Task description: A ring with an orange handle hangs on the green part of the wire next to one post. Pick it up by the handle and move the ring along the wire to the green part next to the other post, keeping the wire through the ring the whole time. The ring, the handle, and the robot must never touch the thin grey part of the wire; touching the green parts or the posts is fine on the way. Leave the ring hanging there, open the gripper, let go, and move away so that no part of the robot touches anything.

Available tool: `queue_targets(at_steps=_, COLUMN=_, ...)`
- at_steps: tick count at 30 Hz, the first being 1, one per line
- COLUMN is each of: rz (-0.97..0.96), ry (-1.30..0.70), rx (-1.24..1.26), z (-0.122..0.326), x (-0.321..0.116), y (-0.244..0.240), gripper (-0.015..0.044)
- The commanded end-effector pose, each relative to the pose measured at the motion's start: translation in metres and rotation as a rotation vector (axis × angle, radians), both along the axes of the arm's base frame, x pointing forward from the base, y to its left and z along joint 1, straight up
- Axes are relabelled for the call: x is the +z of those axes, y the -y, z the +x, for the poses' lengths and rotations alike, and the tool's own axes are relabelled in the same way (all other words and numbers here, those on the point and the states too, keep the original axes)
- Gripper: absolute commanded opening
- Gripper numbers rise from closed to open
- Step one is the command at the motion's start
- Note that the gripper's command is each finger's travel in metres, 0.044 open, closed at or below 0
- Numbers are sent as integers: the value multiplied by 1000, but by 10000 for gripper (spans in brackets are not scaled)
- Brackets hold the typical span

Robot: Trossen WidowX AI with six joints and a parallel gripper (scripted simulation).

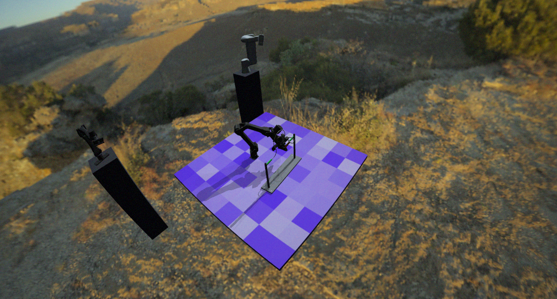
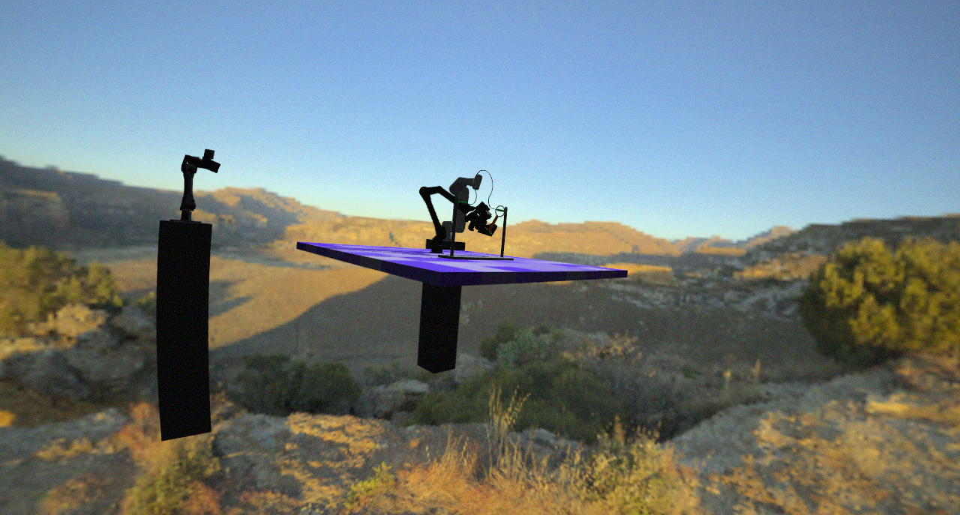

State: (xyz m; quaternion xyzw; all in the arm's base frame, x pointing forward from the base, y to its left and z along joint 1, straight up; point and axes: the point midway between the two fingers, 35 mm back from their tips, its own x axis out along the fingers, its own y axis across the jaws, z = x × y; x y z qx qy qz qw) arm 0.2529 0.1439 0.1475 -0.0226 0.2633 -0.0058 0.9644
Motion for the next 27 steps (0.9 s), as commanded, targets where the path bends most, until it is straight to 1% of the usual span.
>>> queue_targets(at_steps=1, rz=-2, ry=0, rx=-7, z=0, x=-8, y=1, gripper=-150)
queue_targets(at_steps=6, rz=-2, ry=0, rx=-7, z=0, x=-15, y=1, gripper=-150)
queue_targets(at_steps=27, rz=-2, ry=0, rx=-7, z=0, x=-16, y=1, gripper=-150)
